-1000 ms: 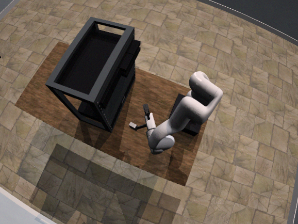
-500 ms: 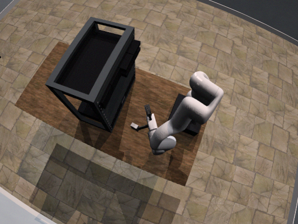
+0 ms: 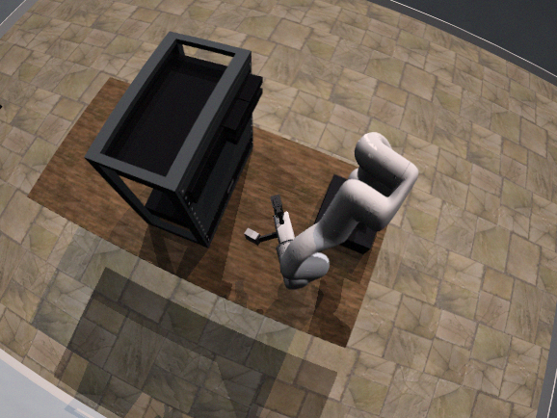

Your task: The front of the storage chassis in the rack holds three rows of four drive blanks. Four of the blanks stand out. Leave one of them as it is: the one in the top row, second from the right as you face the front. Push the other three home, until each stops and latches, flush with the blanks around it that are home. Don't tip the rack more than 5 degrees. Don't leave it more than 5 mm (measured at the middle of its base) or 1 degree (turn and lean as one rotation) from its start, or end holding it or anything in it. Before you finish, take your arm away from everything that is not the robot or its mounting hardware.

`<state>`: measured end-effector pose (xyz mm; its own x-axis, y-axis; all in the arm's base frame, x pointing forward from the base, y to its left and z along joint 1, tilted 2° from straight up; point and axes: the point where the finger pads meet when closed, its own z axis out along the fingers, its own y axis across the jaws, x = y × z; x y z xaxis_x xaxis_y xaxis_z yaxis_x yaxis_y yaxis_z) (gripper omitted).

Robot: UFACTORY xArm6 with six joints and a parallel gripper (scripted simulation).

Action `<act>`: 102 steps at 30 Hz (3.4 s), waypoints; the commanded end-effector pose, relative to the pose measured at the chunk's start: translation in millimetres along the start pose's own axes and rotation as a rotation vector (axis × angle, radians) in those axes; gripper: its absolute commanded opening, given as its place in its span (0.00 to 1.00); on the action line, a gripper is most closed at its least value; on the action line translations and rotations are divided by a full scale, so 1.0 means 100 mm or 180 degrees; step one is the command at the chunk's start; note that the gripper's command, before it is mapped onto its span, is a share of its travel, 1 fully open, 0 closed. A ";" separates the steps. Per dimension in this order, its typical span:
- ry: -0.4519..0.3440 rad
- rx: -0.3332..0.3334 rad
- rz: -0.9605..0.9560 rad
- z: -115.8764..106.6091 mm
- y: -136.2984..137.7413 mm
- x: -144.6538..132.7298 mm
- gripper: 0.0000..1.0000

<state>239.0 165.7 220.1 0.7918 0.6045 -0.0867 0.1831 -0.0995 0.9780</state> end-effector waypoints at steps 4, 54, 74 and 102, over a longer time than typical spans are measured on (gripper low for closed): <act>-0.0028 0.0086 0.0039 0.00 -0.03 -0.02 1.00; -0.0666 0.1591 0.0788 -0.24 -0.59 -0.37 1.00; -0.1172 0.2564 0.1422 -0.66 -0.80 -0.44 1.00; -0.2414 0.4417 0.2919 -1.62 -0.51 -0.11 1.00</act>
<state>126.8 277.1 189.7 0.9343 -0.3499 -0.0685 -0.3479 -0.9367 0.0391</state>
